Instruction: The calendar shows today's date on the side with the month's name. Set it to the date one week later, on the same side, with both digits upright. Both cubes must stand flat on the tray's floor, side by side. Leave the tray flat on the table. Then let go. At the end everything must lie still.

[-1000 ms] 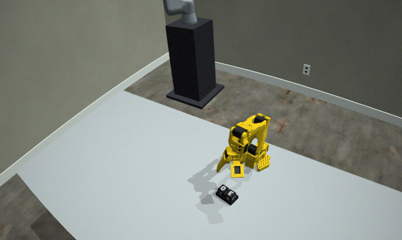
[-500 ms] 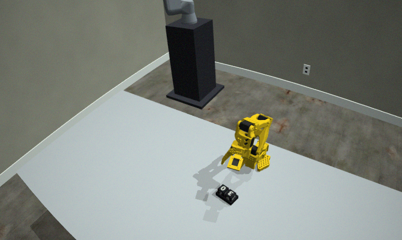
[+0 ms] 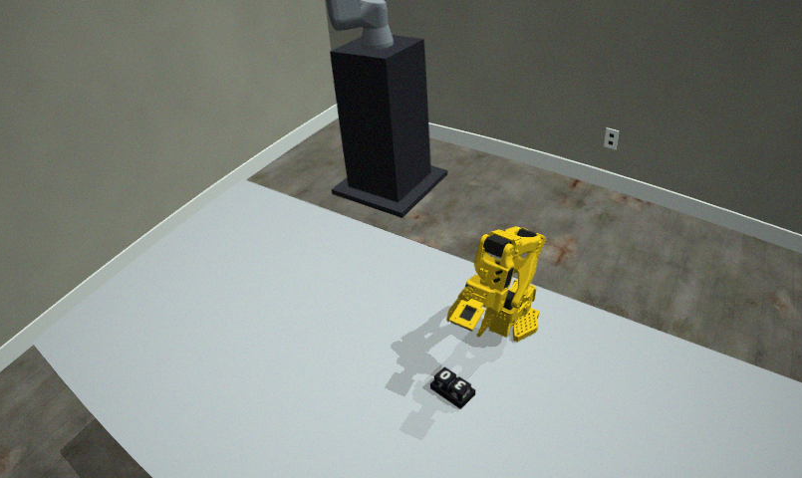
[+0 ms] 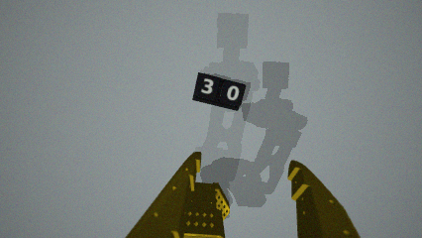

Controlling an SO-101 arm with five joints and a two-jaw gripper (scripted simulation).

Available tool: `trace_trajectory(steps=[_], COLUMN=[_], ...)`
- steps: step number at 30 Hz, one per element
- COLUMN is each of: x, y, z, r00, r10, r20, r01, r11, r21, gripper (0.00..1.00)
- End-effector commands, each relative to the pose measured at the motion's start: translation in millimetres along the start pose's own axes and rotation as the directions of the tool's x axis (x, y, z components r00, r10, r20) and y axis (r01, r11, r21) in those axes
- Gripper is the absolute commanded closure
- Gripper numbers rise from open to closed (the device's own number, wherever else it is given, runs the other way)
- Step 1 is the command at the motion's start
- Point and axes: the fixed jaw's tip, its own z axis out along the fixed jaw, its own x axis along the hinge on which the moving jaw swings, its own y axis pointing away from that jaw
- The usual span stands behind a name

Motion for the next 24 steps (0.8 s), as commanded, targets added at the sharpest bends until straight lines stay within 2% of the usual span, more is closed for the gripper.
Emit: trace_trajectory(steps=[1, 24], x=[0.0, 0.1], y=[1.2, 1.3], z=[-3.0, -3.2], r00=[1.0, 0.999], r10=[0.021, 0.027], r20=[0.02, 0.022], r01=[-0.021, -0.027], r11=[1.0, 1.0], r21=[-0.003, -0.003], gripper=[0.64, 0.64])
